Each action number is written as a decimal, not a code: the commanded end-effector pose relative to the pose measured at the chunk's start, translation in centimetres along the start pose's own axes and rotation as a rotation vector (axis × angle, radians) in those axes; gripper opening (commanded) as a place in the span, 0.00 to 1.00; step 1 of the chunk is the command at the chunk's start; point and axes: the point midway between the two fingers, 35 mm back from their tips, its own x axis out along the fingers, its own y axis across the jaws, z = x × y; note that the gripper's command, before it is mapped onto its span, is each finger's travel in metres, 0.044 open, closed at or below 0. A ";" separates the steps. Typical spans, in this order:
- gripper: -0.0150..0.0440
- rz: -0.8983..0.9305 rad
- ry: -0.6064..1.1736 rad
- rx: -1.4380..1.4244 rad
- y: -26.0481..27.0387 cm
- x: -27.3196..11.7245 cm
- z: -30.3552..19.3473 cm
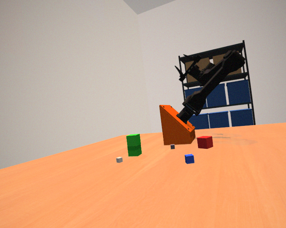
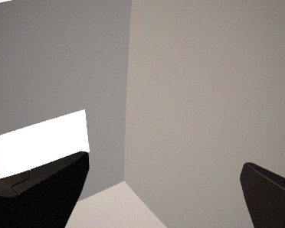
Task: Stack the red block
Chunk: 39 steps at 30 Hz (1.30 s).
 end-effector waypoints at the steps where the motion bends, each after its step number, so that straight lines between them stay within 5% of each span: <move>1: 0.98 0.000 0.001 0.001 0.0 0.1 0.0; 23: 1.00 -0.099 0.377 0.073 -1.8 11.7 -11.0; 39: 1.00 -0.237 0.719 0.050 -3.8 15.1 -23.6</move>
